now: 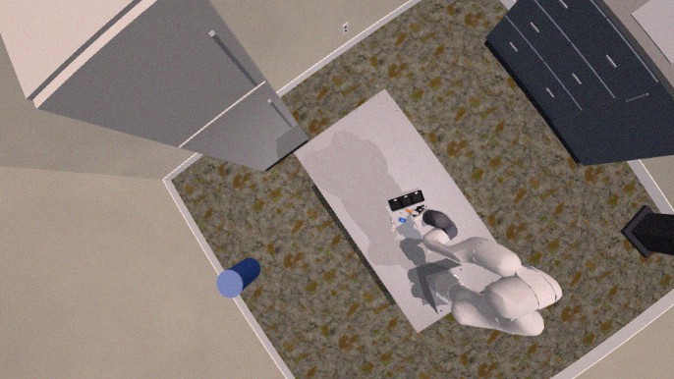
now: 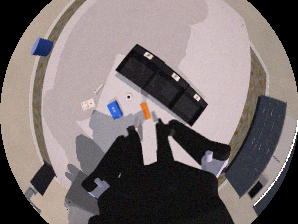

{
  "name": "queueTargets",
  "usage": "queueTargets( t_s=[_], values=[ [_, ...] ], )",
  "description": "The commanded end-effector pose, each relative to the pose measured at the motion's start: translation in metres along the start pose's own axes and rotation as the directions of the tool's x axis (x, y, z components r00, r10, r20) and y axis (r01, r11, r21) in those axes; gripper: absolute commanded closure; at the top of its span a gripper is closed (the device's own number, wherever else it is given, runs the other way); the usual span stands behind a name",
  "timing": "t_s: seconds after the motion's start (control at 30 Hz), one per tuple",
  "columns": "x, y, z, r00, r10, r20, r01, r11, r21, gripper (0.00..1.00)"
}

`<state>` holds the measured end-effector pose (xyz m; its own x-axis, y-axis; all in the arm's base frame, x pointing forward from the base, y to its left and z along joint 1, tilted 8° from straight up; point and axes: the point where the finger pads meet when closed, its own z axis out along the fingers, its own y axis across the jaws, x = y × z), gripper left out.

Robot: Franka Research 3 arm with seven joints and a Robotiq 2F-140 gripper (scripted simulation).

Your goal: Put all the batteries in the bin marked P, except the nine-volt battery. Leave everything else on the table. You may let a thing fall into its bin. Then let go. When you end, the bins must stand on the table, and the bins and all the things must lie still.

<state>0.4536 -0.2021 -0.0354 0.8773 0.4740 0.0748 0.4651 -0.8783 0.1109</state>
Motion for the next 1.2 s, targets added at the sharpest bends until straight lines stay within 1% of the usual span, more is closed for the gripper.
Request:
queueTargets(
  t_s=[0.0, 0.43, 0.8, 0.87, 1.03, 1.17],
  values=[
    [0.0, -0.001, 0.0, 1.0, -0.009, -0.002, 0.009, 1.0, 0.0, 0.83],
    [0.0, -0.001, 0.0, 1.0, -0.009, -0.002, 0.009, 1.0, 0.0, 0.83],
    [0.002, 0.001, 0.044, 1.0, -0.009, -0.002, 0.009, 1.0, 0.0, 0.83],
    [0.002, 0.001, 0.044, 1.0, -0.009, -0.002, 0.009, 1.0, 0.0, 0.83],
    [0.004, 0.002, 0.062, 1.0, -0.009, -0.002, 0.009, 1.0, 0.0, 0.83],
    [0.004, 0.003, 0.062, 1.0, -0.009, -0.002, 0.009, 1.0, 0.0, 0.83]
  ],
)
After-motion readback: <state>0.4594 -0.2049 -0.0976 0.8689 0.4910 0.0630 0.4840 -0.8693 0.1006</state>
